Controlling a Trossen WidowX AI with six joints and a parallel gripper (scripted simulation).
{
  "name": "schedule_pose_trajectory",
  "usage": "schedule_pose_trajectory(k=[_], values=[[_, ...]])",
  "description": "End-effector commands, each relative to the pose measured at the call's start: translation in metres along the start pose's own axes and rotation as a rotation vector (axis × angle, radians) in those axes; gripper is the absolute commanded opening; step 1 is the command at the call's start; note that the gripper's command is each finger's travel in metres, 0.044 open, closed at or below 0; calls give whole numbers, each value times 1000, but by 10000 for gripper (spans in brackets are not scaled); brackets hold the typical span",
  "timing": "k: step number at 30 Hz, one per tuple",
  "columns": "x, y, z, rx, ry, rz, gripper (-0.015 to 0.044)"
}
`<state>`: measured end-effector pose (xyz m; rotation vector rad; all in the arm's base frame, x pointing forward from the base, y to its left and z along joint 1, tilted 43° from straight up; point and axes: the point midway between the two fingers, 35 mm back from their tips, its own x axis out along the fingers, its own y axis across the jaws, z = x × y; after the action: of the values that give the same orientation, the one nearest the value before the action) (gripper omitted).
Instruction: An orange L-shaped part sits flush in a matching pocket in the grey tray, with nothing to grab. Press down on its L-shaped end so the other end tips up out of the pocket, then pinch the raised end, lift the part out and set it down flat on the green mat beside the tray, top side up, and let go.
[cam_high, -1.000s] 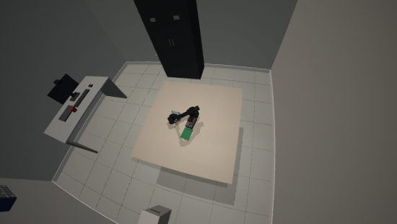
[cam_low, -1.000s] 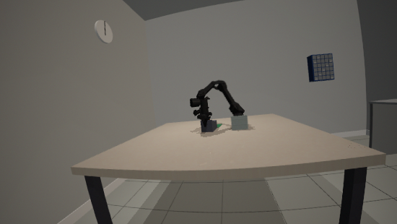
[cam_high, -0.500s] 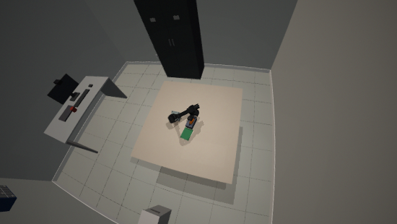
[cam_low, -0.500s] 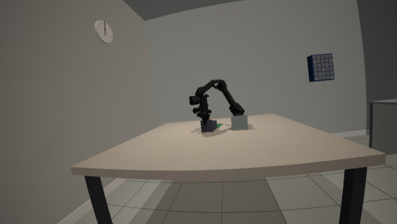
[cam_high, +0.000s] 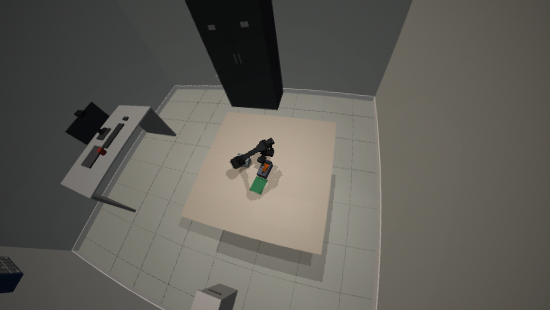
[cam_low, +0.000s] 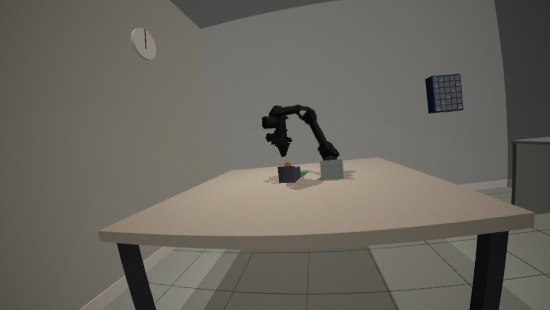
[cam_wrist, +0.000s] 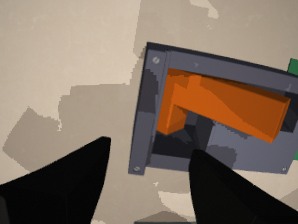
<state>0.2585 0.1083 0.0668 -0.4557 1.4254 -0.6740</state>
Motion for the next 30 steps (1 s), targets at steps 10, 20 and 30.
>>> schedule_pose_trajectory(k=[10, 20, 30], values=[[0, 1, 0, -2, -3, 2, 180], [0, 1, 0, -2, -3, 2, 180], [-2, -32, 6, -639, 3, 0, 280]])
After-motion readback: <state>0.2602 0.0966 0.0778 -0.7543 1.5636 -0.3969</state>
